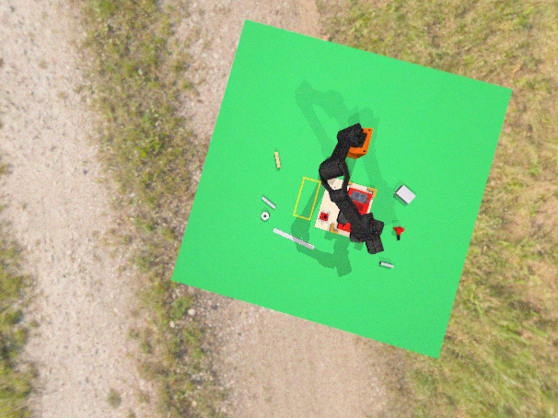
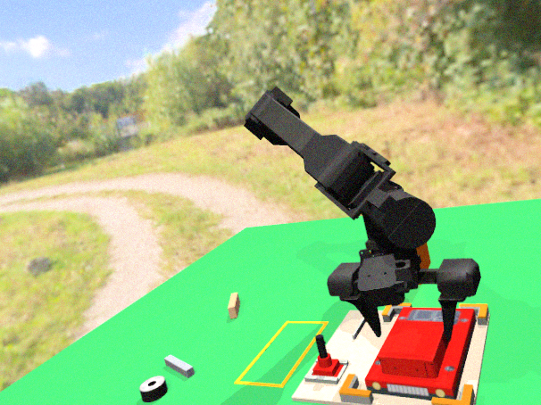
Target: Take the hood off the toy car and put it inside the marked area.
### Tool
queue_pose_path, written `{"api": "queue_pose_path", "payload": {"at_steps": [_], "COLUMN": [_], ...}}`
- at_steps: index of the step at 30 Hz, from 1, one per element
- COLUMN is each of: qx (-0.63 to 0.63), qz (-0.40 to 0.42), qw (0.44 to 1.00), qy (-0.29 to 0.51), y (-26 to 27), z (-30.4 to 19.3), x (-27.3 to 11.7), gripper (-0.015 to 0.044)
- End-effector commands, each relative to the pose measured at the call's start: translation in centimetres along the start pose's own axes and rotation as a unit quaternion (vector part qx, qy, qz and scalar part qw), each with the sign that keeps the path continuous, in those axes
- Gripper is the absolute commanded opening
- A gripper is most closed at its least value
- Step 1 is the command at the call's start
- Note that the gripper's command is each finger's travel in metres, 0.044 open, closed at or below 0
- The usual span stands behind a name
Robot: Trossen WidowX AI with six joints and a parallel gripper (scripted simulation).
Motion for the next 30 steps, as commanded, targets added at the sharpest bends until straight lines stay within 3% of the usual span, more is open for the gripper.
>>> {"api": "queue_pose_path", "payload": {"at_steps": [1, 30], "qx": [-0.004, -0.004], "qz": [-0.003, -0.003], "qw": [1.000, 1.000], "qy": [-0.001, -0.001], "y": [-0.1, -0.1], "z": [-0.1, -0.1], "x": [0.3, 1.7], "gripper": [0.0440, 0.0440]}}
Point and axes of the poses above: the point midway between the two fingers, 35 mm back from their tips, its own x axis out along the fingers, its own y axis across the jaws, z = x × y, the point moved 2 cm from there along -x, back along the fingers, and after that the axes turned 11 degrees about x, right-handed, at the moved point
